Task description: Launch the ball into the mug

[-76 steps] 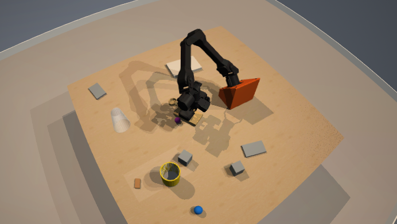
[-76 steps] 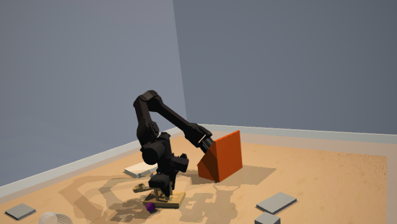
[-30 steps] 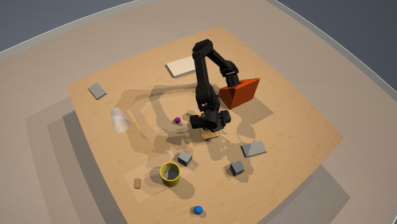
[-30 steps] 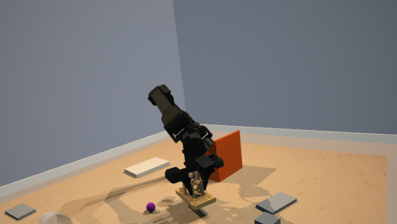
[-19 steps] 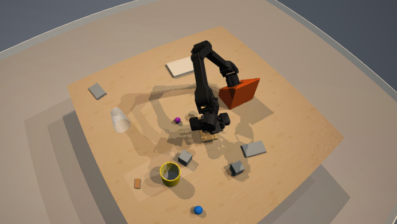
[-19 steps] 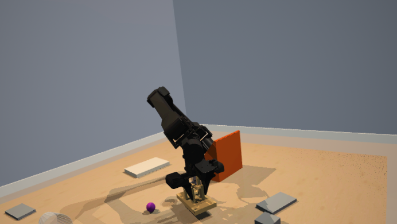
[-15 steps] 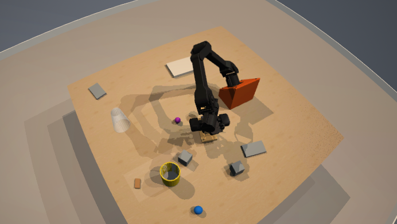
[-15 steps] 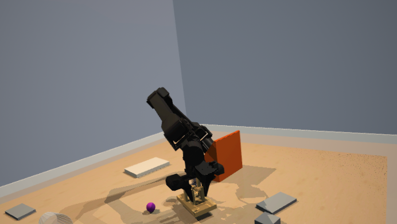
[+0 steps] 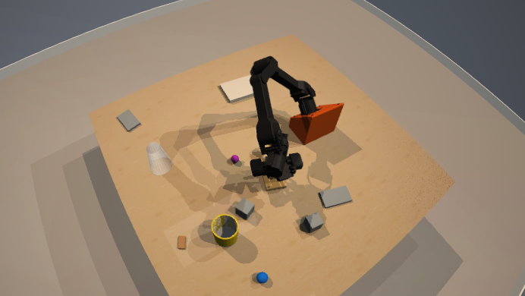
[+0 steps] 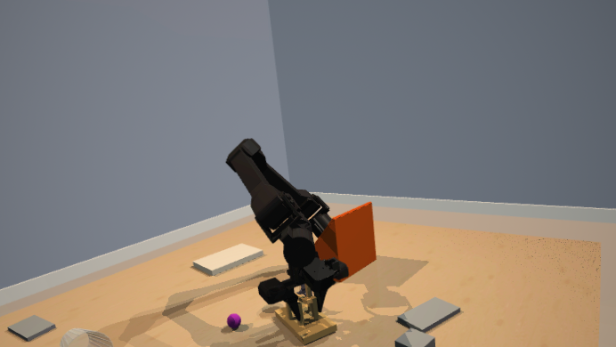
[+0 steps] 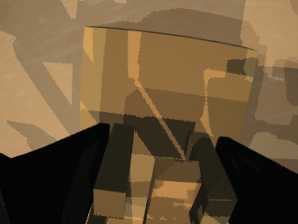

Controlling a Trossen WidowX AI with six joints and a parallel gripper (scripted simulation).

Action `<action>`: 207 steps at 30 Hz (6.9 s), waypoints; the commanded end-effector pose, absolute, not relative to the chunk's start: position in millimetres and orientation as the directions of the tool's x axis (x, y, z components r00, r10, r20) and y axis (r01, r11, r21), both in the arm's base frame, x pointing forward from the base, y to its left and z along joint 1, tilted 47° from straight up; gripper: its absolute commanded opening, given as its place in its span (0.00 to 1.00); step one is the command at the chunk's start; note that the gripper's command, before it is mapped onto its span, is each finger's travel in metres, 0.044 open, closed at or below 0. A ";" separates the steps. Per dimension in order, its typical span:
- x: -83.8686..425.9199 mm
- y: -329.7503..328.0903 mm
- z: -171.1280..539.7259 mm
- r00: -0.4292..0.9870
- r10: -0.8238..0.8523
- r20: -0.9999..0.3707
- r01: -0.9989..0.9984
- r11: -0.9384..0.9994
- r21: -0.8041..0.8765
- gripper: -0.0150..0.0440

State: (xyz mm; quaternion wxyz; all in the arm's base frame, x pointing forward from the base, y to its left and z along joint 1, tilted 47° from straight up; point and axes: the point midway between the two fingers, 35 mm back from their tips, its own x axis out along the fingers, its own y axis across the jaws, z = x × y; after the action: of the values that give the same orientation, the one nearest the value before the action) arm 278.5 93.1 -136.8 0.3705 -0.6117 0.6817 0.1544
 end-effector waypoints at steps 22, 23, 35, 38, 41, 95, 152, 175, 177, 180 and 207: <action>278.3 150.0 -85.8 0.021 -0.715 -0.698 -0.949 0.205 -0.239 1.00; 276.6 159.0 -75.9 0.021 -0.716 -0.698 -0.949 0.206 -0.239 1.00; 274.6 162.6 -72.6 0.031 -0.718 -0.695 -0.951 0.193 -0.242 1.00; 274.3 162.0 -72.7 0.033 -0.719 -0.695 -0.951 0.192 -0.244 1.00; 276.0 137.5 -96.5 0.033 -0.719 -0.694 -0.950 0.192 -0.244 1.00; 278.6 93.1 -137.7 0.033 -0.718 -0.696 -0.947 0.200 -0.251 0.60; 294.2 119.1 -97.6 0.034 -0.721 -0.693 -0.444 0.610 -0.656 0.25; 296.8 91.4 -122.8 0.034 -0.721 -0.692 -0.444 0.609 -0.657 0.25; 296.8 88.9 -124.9 0.034 -0.721 -0.692 -0.444 0.609 -0.657 0.25; 296.8 85.1 -128.0 0.034 -0.722 -0.691 -0.443 0.609 -0.658 0.25; 298.2 128.6 -88.4 0.024 -0.717 -0.697 -0.436 0.620 -0.653 1.00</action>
State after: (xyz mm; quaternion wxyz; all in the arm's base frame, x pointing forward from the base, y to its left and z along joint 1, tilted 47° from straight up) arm 294.4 90.8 -117.3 0.5667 -0.4224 0.6959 -0.1272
